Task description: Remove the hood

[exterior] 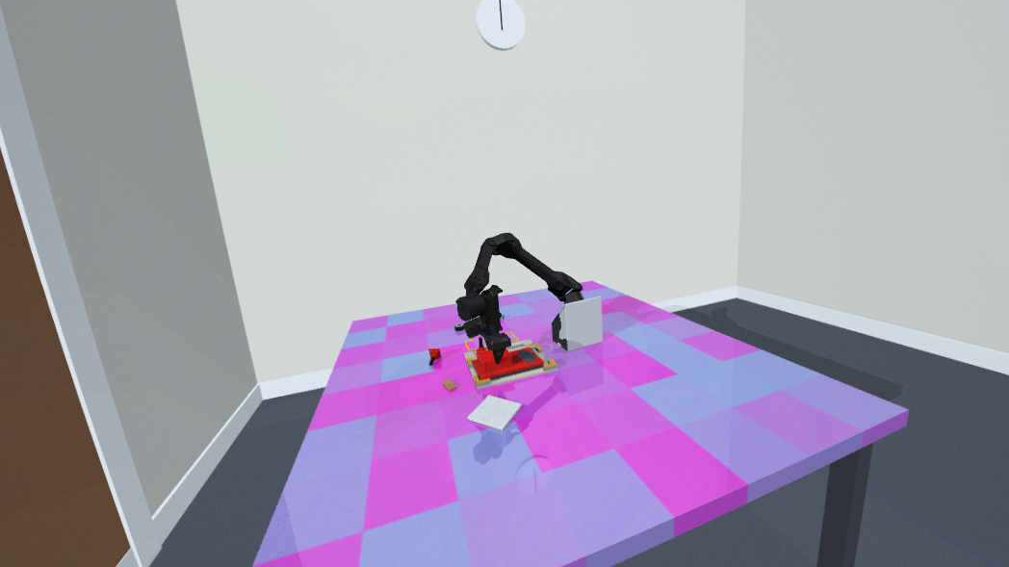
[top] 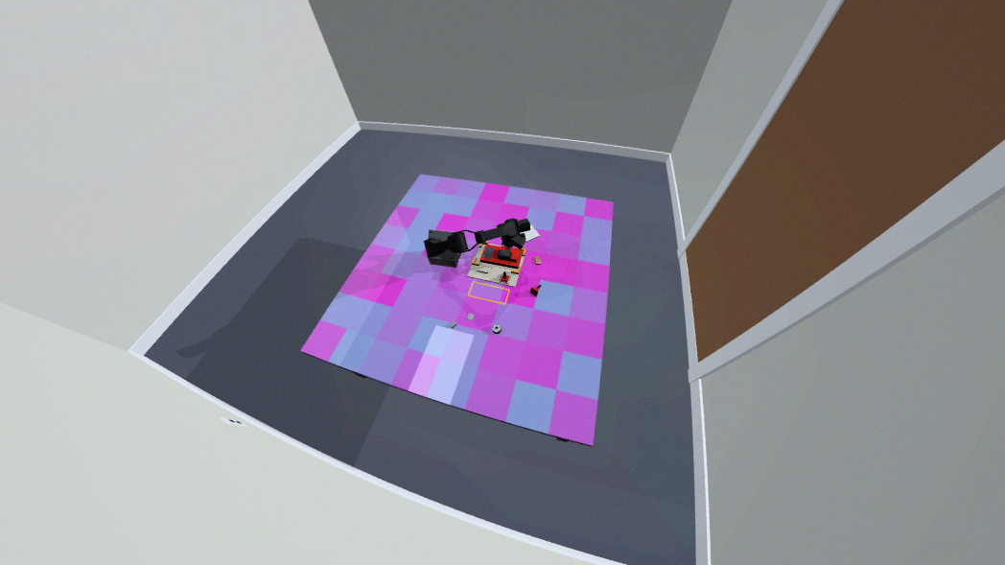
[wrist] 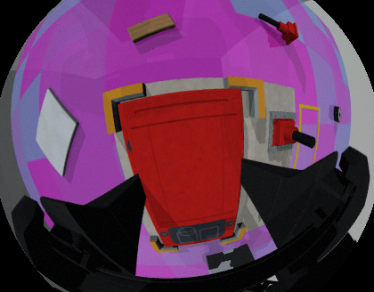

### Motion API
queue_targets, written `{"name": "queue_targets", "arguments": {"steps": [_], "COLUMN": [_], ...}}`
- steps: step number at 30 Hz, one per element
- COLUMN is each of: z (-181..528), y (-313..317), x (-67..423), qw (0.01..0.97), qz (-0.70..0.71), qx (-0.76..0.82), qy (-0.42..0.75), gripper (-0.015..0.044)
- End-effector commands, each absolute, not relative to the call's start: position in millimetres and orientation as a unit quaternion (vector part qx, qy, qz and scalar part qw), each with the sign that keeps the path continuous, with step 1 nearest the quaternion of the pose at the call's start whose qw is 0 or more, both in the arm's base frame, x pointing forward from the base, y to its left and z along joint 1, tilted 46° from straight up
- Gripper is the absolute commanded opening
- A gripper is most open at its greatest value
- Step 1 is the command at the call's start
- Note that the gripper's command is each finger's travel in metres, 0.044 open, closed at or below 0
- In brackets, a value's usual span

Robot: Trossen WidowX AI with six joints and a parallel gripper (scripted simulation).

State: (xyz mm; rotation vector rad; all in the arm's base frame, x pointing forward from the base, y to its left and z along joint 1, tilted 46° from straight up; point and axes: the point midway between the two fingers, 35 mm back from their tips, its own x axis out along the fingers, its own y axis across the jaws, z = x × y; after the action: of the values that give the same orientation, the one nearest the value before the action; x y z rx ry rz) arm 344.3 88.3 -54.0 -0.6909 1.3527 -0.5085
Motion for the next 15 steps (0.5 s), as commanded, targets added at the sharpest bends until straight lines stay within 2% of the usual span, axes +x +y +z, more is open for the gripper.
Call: {"name": "queue_targets", "arguments": {"steps": [1,15], "z": [-52.1,-45.7], "y": [90.9,97.3], "x": [343.7,342.2], "qw": [0.697,0.697], "qz": [-0.229,-0.228], "qx": [-0.307,-0.307], "qy": [0.607,0.607], "gripper": [0.0,0.0]}}
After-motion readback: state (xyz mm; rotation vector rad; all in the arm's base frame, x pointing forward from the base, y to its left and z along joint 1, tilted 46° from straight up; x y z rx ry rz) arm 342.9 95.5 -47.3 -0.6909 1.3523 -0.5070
